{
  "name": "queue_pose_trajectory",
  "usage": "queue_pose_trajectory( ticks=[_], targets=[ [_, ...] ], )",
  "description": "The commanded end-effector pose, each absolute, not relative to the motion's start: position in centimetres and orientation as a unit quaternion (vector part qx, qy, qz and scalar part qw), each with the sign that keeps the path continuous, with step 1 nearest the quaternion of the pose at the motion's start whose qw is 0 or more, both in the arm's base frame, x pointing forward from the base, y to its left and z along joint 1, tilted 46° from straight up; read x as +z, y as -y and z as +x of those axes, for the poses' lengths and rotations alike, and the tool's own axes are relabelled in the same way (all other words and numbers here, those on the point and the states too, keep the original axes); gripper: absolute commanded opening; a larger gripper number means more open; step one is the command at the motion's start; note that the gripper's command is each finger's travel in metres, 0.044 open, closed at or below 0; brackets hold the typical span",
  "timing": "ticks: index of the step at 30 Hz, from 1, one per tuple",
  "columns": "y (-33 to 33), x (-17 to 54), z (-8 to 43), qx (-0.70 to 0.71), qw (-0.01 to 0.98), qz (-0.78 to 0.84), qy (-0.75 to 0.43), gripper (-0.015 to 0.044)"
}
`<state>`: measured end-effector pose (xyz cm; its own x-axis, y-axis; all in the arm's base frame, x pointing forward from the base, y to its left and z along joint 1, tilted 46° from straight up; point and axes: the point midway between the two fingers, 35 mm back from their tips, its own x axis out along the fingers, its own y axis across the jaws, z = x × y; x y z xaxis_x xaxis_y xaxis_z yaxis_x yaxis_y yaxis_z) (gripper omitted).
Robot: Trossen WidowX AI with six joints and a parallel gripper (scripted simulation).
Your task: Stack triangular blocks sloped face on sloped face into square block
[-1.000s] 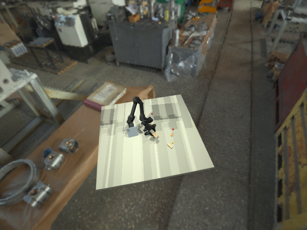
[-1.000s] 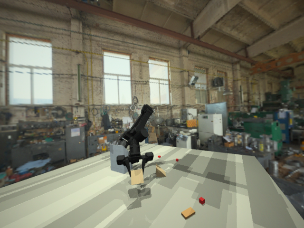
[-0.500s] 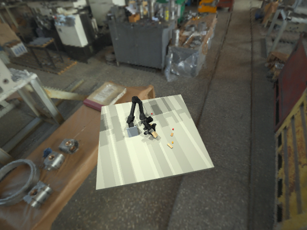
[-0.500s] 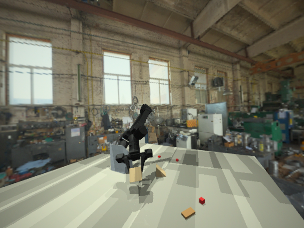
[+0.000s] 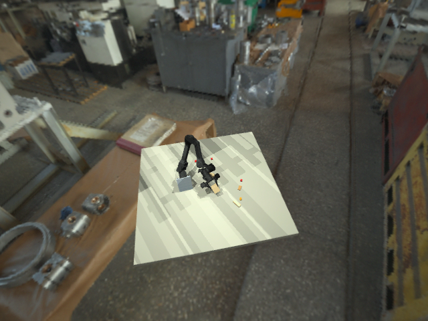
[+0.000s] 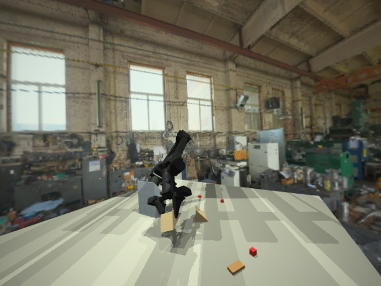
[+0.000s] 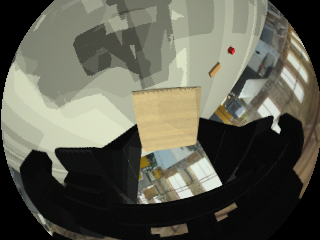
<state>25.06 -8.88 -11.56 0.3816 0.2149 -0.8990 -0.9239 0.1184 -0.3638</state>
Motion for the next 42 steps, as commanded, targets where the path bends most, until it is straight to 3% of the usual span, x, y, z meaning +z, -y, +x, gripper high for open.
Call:
queue_pose_trajectory(
  ticks=[1, 22, 42],
  targets=[
    [9.0, -11.7, 25.3, 0.415, 0.692, -0.452, -0.379, 0.0000],
    [9.3, -12.4, 25.6, 0.303, 0.786, -0.157, -0.515, 0.0000],
    [9.5, -12.7, 25.8, 0.151, 0.767, 0.133, -0.609, 0.0000]
  ],
)
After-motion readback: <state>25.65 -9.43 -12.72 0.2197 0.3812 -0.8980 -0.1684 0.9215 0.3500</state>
